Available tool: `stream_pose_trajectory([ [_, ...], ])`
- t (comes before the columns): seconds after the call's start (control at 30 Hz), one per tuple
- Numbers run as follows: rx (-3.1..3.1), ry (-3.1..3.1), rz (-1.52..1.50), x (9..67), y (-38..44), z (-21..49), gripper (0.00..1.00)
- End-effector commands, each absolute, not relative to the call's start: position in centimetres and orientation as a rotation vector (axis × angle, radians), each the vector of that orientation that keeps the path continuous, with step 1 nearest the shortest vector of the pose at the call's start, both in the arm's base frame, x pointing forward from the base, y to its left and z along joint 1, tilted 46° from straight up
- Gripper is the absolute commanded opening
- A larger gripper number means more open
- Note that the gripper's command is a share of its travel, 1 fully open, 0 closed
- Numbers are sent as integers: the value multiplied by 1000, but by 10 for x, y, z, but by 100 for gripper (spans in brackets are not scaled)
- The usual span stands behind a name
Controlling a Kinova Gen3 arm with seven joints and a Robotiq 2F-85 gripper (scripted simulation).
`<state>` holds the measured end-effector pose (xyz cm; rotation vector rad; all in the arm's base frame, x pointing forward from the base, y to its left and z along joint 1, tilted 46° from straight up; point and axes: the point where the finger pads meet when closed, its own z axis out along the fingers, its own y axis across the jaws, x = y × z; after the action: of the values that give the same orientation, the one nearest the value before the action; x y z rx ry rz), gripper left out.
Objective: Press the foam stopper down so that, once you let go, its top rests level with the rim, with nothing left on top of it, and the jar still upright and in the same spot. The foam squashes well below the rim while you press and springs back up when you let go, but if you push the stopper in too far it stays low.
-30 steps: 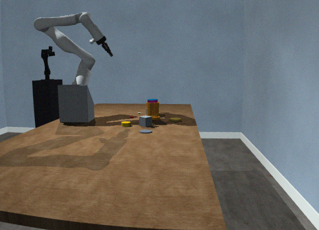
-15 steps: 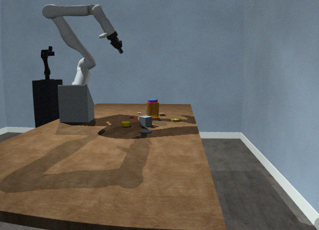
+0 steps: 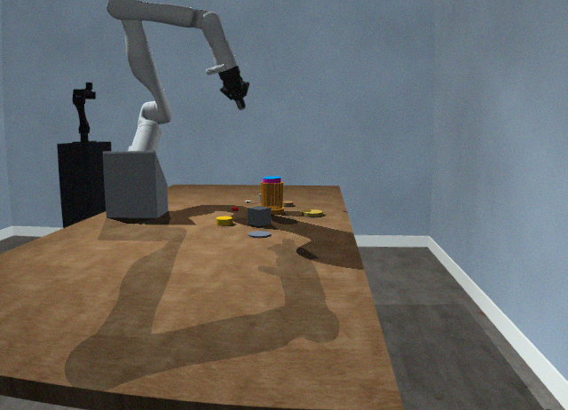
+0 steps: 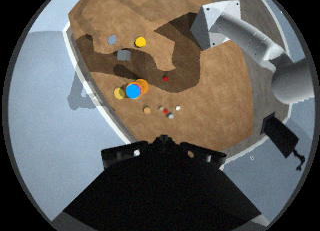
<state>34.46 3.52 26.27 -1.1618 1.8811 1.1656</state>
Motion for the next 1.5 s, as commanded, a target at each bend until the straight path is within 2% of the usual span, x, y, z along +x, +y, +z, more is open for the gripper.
stream_pose_trajectory([
  [0.0,-1257,1841,1194,360,62,248,0],
  [0.1,-1299,1831,1174,369,67,236,0],
  [0.33,-1584,1757,1038,411,100,150,0],
  [0.6,-1831,1669,924,432,127,79,0],
  [0.97,-1951,1616,868,438,139,46,0],
  [1.47,-1961,1611,864,439,140,43,0],
])
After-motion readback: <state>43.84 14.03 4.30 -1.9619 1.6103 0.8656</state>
